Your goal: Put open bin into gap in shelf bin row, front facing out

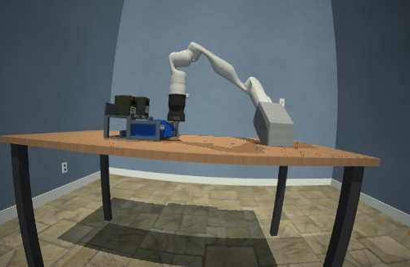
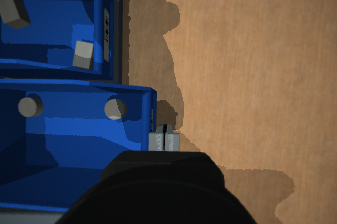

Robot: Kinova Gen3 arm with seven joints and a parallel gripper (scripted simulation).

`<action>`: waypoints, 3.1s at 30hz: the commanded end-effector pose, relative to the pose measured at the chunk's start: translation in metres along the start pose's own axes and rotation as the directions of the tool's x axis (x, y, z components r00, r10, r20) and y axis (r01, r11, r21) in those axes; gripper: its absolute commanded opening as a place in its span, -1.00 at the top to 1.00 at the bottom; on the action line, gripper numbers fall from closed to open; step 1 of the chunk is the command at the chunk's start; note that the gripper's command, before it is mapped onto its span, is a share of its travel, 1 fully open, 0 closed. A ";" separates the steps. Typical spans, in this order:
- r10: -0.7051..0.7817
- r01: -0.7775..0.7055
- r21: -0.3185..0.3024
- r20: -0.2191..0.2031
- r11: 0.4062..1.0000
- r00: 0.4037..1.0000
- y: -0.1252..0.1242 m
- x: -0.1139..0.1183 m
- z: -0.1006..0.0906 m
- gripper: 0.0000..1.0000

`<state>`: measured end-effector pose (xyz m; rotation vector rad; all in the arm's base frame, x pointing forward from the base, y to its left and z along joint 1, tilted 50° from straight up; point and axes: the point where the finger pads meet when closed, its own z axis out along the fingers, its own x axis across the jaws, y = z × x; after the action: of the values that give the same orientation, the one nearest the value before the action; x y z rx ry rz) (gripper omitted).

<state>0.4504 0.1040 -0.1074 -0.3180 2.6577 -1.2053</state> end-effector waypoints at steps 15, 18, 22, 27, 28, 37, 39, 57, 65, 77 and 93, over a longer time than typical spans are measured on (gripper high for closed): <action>0.000 0.000 -0.001 0.002 1.000 1.000 0.001 -0.001 -0.001 1.00; 0.000 0.000 -0.001 0.002 1.000 1.000 0.001 -0.001 -0.001 1.00; 0.000 0.000 -0.001 0.002 1.000 1.000 0.001 -0.001 -0.001 1.00; 0.000 0.000 -0.001 0.002 1.000 1.000 0.001 -0.002 -0.001 1.00; 0.000 0.000 -0.001 0.002 1.000 1.000 0.001 -0.002 -0.001 1.00; 0.000 0.000 -0.001 0.002 1.000 1.000 0.001 -0.003 -0.001 1.00; 0.000 0.000 -0.001 0.002 1.000 1.000 0.001 -0.004 -0.001 1.00; 0.000 0.000 -0.001 0.002 1.000 1.000 0.001 -0.010 -0.001 1.00; 0.000 0.000 -0.001 0.002 1.000 1.000 0.001 -0.013 -0.001 1.00; 0.000 0.000 -0.001 0.002 1.000 1.000 0.001 -0.021 -0.001 1.00; 0.000 0.000 -0.001 0.002 1.000 1.000 0.001 -0.032 -0.001 1.00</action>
<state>0.4785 0.1124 -0.1042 -0.3212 2.6579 -1.2066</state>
